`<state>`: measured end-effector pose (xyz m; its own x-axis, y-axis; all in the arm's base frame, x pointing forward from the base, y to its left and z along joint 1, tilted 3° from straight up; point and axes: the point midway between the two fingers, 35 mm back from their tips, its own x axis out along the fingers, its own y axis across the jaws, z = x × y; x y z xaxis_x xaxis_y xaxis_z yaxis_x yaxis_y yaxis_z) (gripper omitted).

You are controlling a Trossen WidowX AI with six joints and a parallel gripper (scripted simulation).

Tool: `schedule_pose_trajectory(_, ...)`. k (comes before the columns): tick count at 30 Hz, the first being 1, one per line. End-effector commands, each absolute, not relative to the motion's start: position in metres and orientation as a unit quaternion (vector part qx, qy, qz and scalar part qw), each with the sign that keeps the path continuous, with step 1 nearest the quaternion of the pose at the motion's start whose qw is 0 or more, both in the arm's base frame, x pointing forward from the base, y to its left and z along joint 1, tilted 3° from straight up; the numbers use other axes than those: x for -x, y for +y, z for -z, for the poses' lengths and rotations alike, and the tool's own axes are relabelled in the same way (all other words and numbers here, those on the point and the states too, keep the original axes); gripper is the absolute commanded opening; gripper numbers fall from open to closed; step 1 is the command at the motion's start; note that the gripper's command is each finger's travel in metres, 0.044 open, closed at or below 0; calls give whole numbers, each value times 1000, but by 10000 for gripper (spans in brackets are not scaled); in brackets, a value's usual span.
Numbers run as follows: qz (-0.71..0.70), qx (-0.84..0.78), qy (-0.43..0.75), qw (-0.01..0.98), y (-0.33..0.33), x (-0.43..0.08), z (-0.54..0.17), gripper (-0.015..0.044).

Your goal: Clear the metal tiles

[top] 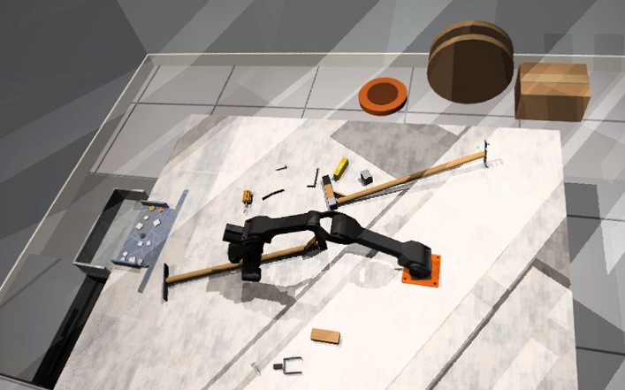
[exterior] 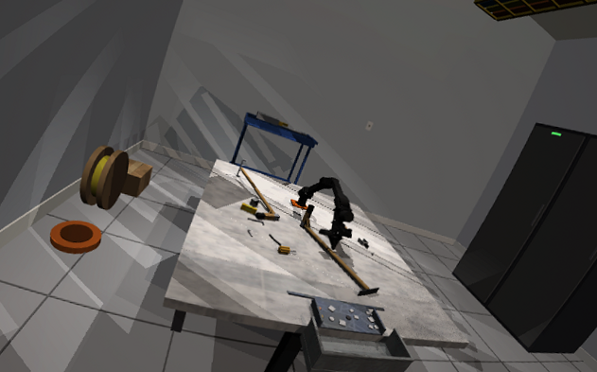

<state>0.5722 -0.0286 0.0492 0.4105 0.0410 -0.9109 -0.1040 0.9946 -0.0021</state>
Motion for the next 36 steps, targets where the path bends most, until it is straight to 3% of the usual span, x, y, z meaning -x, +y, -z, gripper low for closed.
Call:
schedule_pose_trajectory(1,-42,30,530,847,-29,-574,-70,0)
schedule_pose_trajectory(16,-39,31,512,858,-28,-569,-127,0)
schedule_pose_trajectory(36,-38,27,513,857,8,-562,-140,0)
